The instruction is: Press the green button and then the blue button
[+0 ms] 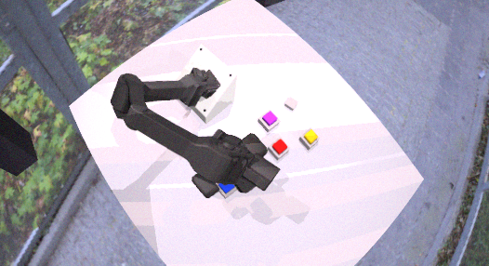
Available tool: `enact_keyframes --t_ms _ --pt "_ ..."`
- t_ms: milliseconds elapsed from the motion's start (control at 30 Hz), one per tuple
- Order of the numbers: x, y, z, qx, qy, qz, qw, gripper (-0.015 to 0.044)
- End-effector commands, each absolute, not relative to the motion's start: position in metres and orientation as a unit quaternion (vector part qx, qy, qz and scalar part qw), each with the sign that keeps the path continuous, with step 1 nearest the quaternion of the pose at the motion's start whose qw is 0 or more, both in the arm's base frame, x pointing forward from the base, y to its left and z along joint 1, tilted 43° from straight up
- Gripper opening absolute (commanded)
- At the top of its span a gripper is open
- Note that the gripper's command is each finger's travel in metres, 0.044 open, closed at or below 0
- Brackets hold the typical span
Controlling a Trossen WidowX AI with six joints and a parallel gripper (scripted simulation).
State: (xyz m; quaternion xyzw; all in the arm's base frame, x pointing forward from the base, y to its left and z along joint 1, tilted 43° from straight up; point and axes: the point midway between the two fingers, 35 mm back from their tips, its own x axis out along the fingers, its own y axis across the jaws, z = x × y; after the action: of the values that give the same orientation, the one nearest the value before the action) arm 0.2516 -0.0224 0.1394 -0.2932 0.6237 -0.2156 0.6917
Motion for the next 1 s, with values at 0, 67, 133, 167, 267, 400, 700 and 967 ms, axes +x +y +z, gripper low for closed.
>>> enact_keyframes --t_ms 0,67,133,167,267,400,700,967 --pt "0.256 -0.025 0.146 -0.294 0.618 -0.216 0.697 0.002" --pt "0.258 -0.031 0.139 -0.294 0.618 -0.216 0.697 0.002" --pt "0.263 -0.05 0.118 -0.293 0.618 -0.216 0.697 0.002" --pt "0.264 -0.059 0.109 -0.294 0.617 -0.217 0.697 0.002" --pt "0.264 -0.066 0.102 -0.295 0.617 -0.217 0.697 0.002" --pt "0.264 -0.066 0.102 -0.295 0.617 -0.217 0.697 0.002" --pt "0.267 -0.075 0.092 -0.294 0.617 -0.217 0.697 0.002" --pt "0.269 -0.083 0.082 -0.295 0.617 -0.217 0.697 0.002"
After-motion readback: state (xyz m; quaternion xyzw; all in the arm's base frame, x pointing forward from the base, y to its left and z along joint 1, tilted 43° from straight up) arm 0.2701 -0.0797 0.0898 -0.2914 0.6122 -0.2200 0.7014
